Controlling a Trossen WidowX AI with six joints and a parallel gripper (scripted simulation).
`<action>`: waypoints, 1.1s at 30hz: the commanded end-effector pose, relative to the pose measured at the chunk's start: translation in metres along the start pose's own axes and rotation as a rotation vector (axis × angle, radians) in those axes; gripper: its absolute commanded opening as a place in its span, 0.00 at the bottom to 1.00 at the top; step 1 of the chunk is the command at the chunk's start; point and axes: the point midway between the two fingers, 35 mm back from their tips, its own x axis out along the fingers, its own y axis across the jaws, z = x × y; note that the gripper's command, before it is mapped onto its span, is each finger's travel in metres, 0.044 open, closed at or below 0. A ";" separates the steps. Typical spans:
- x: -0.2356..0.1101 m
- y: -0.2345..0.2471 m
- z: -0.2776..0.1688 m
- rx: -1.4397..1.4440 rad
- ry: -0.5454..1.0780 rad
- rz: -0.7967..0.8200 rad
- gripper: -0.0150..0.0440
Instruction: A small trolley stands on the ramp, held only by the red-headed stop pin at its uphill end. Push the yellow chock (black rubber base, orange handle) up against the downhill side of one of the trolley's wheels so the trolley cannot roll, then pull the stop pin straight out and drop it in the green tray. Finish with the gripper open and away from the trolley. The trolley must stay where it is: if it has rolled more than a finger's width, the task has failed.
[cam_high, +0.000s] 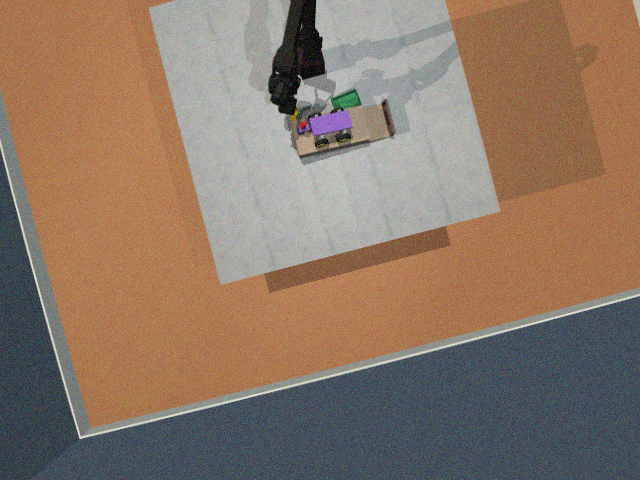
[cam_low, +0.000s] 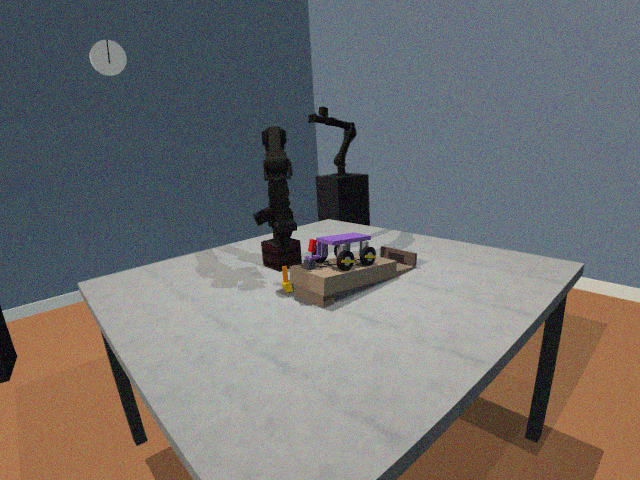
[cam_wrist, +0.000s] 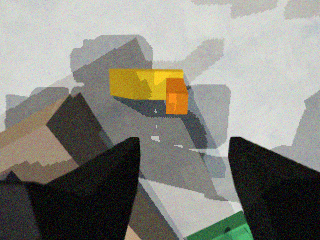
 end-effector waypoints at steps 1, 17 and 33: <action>0.000 0.000 0.001 0.025 0.006 0.007 0.58; 0.045 0.001 0.000 0.025 0.006 0.007 0.58; 0.062 0.001 0.000 0.025 0.006 0.007 0.58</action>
